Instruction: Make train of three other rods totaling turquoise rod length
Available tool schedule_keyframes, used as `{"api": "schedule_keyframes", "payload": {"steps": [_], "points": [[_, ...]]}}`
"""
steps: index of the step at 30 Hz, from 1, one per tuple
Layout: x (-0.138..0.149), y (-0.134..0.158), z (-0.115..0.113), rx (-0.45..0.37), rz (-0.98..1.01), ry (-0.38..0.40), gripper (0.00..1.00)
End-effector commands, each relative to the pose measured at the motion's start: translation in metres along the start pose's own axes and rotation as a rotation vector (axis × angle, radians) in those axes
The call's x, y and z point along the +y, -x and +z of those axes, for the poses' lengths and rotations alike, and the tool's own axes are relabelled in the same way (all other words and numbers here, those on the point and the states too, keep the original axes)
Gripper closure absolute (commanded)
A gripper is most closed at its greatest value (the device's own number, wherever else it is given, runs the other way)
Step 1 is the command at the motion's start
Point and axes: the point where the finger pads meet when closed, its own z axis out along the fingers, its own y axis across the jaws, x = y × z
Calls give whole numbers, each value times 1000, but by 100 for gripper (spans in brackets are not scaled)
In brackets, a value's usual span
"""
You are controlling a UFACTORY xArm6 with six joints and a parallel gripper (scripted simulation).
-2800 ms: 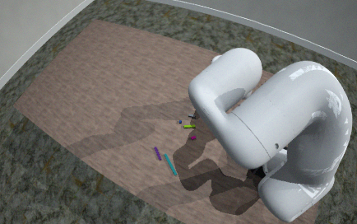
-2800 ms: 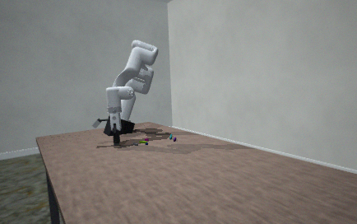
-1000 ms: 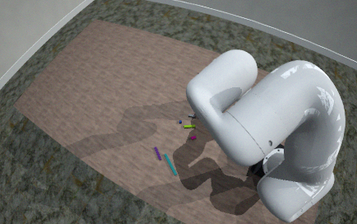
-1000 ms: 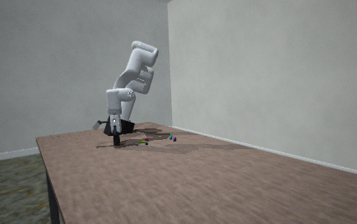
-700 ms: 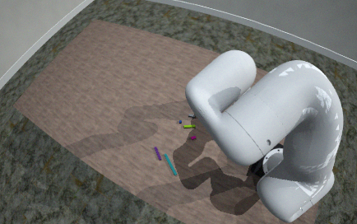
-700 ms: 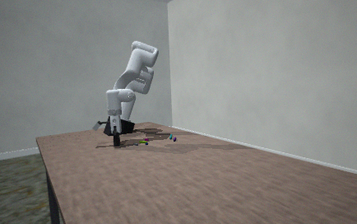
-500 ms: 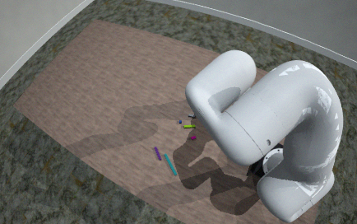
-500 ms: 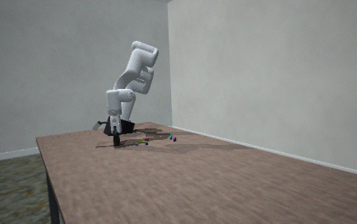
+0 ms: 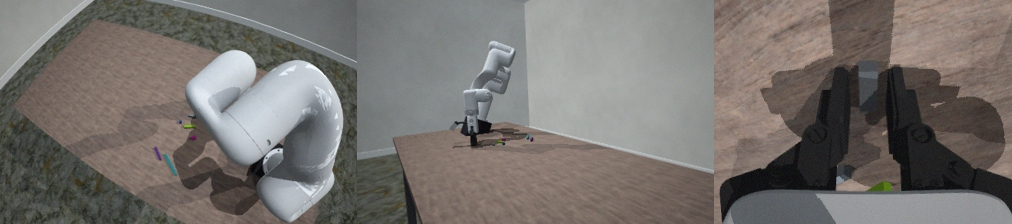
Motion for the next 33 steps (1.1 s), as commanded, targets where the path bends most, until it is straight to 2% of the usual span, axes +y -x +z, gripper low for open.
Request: {"api": "schedule_keyframes", "payload": {"steps": [1,14,15,33], "points": [[-1,0,-1,1,0,-3,76],[-1,0,-1,1,0,-3,76],[-1,0,-1,1,0,-3,96],[-1,0,-1,1,0,-3,96]]}}
